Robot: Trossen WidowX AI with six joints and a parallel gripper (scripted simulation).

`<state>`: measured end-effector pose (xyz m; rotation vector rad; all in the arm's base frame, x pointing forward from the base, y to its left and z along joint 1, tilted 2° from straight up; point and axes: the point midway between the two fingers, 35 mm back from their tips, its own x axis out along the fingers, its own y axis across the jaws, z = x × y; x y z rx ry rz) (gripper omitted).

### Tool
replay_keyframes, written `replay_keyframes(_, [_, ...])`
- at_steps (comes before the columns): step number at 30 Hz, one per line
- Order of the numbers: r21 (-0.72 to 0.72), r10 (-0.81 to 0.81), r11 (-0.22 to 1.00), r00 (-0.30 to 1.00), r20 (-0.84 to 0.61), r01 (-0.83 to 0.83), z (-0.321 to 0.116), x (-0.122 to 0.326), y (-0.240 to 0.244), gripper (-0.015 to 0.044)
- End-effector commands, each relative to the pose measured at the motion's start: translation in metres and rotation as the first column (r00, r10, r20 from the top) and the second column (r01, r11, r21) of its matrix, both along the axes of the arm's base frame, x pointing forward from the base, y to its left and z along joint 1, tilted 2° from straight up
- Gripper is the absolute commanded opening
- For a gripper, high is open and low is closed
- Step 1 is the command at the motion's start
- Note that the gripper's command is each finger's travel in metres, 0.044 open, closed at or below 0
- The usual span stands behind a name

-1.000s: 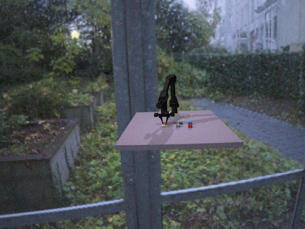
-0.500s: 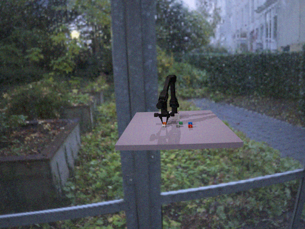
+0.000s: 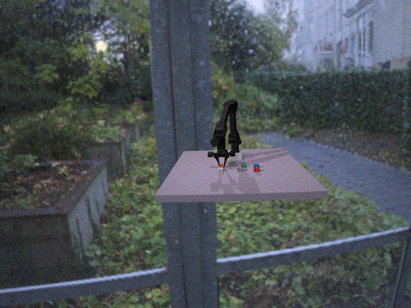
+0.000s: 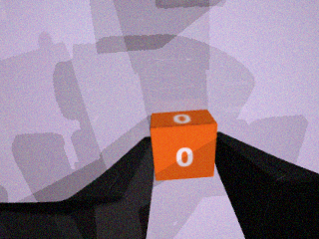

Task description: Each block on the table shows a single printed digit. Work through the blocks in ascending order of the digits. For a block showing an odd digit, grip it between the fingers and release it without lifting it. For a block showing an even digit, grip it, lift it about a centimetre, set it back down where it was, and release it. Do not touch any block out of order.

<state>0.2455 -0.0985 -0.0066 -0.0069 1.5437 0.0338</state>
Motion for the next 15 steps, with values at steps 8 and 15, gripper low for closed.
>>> replay_keyframes(8, [-0.003, -0.005, 1.0, 1.0, 0.009, 0.005, 0.0138, 0.0012, -0.001, 0.012])
replay_keyframes(15, [-0.003, -0.005, 1.0, 1.0, 0.009, 0.005, 0.0138, 0.0012, -0.001, 0.012])
